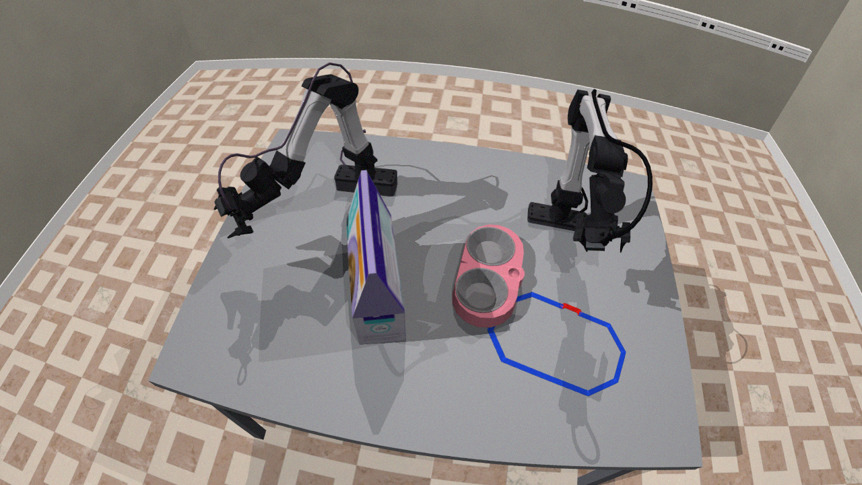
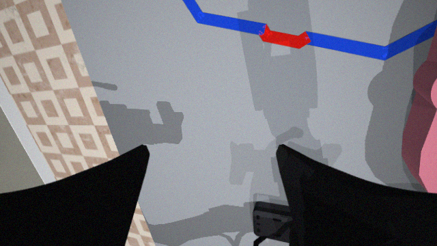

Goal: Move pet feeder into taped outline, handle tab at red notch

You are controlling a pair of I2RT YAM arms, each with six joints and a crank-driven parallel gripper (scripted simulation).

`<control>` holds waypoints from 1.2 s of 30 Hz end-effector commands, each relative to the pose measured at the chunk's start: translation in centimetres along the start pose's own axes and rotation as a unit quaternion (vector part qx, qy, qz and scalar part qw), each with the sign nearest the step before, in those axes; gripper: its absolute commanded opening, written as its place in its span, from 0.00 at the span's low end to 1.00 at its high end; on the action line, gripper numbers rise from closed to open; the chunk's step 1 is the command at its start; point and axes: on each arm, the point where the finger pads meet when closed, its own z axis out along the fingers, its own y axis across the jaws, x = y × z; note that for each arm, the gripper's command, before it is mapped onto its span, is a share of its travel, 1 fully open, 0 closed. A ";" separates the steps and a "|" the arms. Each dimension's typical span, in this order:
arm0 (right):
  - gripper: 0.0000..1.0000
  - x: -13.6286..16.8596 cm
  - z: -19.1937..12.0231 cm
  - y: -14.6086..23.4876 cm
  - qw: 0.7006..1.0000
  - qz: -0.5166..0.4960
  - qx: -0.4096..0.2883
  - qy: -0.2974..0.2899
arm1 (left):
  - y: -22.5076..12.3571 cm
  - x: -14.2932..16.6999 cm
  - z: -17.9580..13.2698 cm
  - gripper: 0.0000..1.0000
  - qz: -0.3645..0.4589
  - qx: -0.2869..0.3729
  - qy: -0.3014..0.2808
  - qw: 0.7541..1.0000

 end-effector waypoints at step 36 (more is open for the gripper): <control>1.00 -19.0 -14.9 8.9 0.942 0.175 -0.200 -0.205 | -13.8 -2.0 1.5 1.00 -0.017 0.154 -0.211 0.965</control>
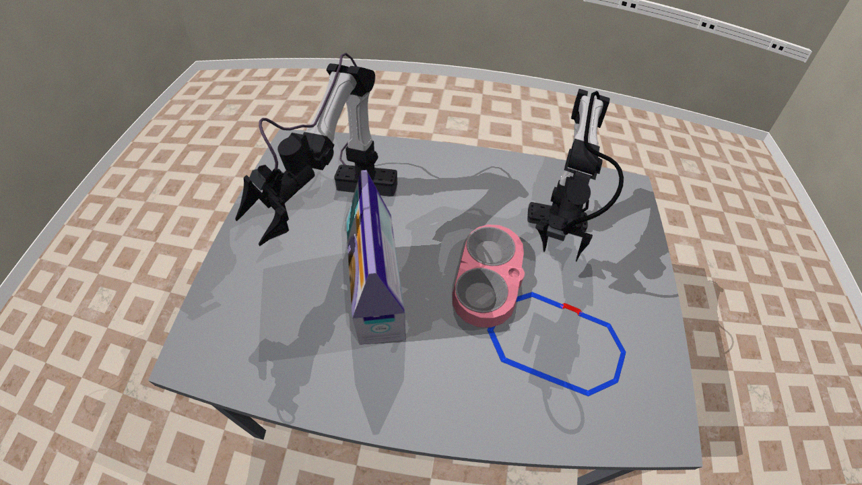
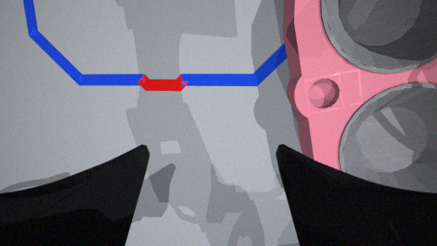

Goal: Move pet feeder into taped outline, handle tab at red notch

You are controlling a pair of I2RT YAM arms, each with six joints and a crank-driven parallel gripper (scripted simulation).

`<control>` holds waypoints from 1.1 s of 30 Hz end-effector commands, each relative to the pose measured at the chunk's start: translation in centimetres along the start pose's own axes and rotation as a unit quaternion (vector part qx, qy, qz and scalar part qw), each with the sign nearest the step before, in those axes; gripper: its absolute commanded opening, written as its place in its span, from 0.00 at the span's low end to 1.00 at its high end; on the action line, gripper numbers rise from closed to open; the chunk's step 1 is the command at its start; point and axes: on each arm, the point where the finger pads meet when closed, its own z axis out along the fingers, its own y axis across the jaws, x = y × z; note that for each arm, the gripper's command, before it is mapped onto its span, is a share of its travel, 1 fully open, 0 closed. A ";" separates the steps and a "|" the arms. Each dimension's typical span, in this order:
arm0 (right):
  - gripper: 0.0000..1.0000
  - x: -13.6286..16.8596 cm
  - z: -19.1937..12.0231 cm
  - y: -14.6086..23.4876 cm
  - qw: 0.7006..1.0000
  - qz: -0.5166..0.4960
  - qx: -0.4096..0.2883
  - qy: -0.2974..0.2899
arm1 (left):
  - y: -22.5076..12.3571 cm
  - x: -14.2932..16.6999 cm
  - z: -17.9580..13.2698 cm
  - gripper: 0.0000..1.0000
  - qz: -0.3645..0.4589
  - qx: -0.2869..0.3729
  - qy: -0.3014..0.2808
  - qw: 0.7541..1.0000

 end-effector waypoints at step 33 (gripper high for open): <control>1.00 -3.0 -43.6 29.0 0.739 0.030 -0.661 -0.129 | -10.6 2.2 4.8 1.00 0.018 0.115 -0.125 0.985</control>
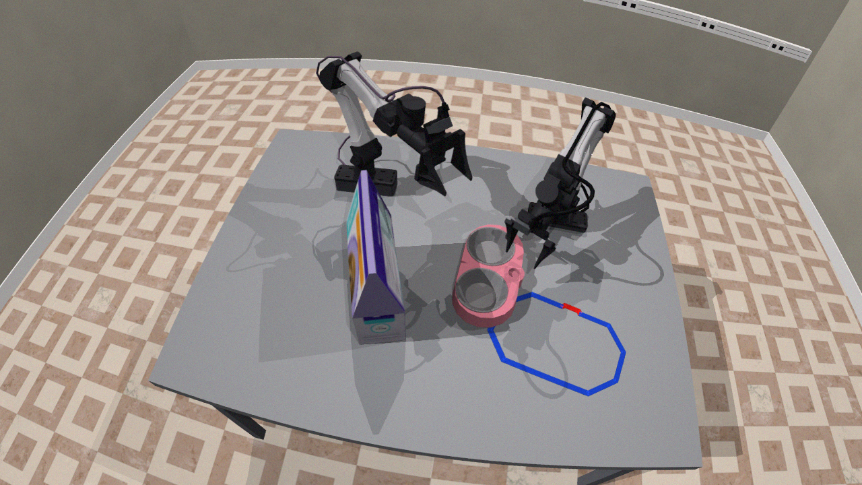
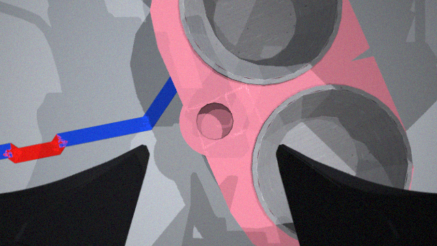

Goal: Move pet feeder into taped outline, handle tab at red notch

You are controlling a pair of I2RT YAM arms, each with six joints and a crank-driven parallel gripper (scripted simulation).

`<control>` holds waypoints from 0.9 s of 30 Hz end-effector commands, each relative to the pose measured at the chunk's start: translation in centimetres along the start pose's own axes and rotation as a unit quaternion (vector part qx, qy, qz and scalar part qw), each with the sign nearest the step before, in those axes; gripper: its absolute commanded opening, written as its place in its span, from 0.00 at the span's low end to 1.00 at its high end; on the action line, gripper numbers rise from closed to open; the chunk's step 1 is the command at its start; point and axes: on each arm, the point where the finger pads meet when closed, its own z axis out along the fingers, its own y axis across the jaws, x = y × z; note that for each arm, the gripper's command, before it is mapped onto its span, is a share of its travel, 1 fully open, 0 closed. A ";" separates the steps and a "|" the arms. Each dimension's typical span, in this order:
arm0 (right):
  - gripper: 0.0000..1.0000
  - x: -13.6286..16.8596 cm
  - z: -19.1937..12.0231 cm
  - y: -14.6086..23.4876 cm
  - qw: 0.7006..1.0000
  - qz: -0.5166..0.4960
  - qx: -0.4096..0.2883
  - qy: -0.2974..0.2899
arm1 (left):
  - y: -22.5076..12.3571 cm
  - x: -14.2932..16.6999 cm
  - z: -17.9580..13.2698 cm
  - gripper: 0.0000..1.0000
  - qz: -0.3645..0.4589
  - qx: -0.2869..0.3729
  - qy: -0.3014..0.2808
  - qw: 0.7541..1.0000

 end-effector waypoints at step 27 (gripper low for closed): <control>1.00 2.6 -1.9 6.0 0.996 0.020 -0.089 0.018 | 1.7 0.4 0.6 0.39 -0.175 -0.059 0.344 0.921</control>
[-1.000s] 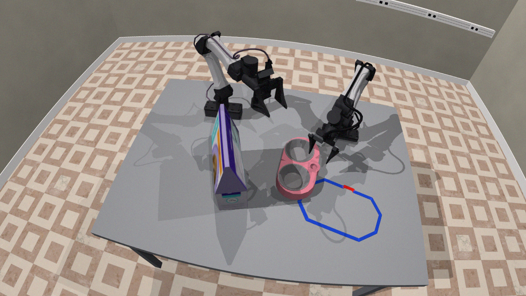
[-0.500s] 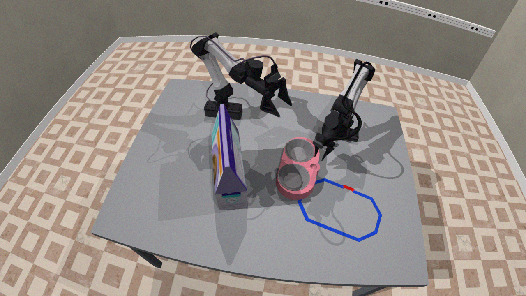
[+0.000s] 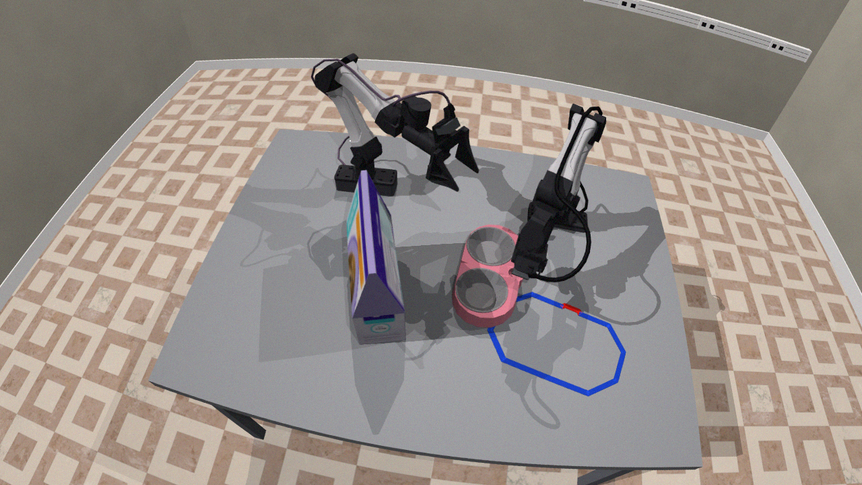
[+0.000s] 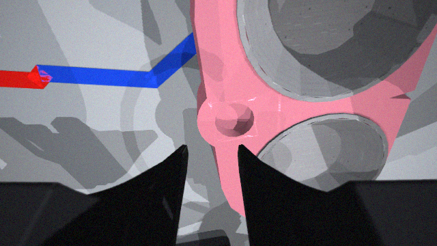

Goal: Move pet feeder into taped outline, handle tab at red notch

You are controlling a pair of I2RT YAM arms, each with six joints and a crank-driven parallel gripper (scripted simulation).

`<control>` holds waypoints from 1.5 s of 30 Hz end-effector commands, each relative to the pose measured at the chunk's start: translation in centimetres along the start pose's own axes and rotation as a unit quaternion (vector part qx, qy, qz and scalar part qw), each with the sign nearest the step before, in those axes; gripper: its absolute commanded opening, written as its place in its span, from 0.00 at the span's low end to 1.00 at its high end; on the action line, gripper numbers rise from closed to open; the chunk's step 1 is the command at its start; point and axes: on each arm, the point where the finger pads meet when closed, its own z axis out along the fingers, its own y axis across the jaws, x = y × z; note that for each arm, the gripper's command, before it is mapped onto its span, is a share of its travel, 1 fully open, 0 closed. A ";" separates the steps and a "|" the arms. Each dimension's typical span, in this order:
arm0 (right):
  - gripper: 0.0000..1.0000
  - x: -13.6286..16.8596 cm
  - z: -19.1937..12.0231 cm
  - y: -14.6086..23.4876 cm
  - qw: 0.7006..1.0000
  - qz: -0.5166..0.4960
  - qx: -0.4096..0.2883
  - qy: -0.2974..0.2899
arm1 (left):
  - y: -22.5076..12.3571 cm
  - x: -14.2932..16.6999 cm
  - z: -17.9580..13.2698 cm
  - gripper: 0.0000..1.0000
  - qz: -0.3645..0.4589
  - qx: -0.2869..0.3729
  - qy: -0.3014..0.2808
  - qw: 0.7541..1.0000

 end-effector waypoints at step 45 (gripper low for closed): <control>1.00 -0.5 -0.1 0.1 1.000 0.000 -0.002 -0.009 | 0.5 1.5 4.0 0.03 -0.055 -0.045 0.146 0.987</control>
